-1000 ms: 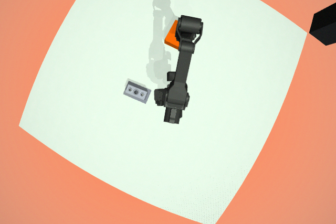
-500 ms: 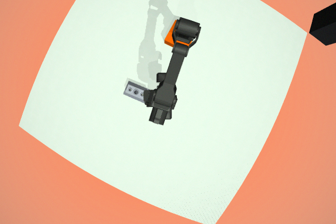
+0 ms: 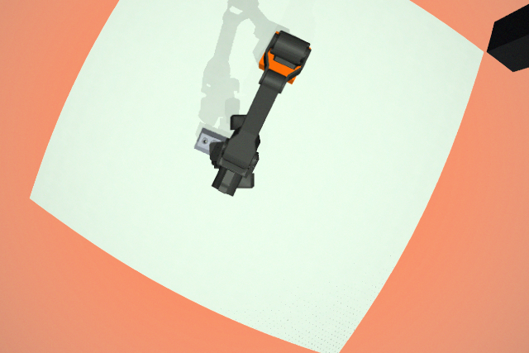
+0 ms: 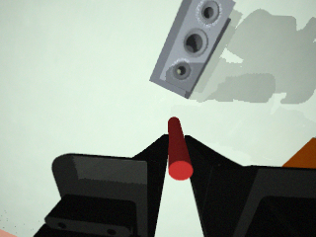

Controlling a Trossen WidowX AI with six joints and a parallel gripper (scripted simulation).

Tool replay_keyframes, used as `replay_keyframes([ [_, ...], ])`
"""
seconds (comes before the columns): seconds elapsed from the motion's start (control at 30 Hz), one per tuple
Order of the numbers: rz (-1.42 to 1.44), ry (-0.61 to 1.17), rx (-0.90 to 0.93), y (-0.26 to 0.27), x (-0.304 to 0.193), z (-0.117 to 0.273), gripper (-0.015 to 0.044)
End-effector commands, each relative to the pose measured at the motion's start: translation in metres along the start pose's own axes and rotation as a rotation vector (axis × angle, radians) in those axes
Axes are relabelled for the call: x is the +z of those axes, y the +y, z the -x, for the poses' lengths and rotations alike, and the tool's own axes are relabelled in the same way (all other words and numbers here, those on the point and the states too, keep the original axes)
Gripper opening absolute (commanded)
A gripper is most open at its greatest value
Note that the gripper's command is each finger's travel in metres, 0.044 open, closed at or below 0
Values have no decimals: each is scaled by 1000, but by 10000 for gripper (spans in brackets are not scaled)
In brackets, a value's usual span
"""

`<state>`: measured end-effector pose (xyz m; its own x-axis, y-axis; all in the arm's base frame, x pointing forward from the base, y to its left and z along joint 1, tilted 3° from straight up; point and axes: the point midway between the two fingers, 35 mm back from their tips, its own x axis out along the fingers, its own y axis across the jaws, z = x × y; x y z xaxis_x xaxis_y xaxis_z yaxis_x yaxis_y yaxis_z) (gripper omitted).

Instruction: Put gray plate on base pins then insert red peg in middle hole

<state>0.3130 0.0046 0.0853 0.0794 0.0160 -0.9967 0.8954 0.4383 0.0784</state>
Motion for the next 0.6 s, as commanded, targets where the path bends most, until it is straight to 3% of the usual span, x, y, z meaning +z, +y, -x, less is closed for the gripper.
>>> replay_keyframes([
  [0.0,8,3,2,0,10,1,0],
  [0.57,22,-7,1,-10,63,2,0],
])
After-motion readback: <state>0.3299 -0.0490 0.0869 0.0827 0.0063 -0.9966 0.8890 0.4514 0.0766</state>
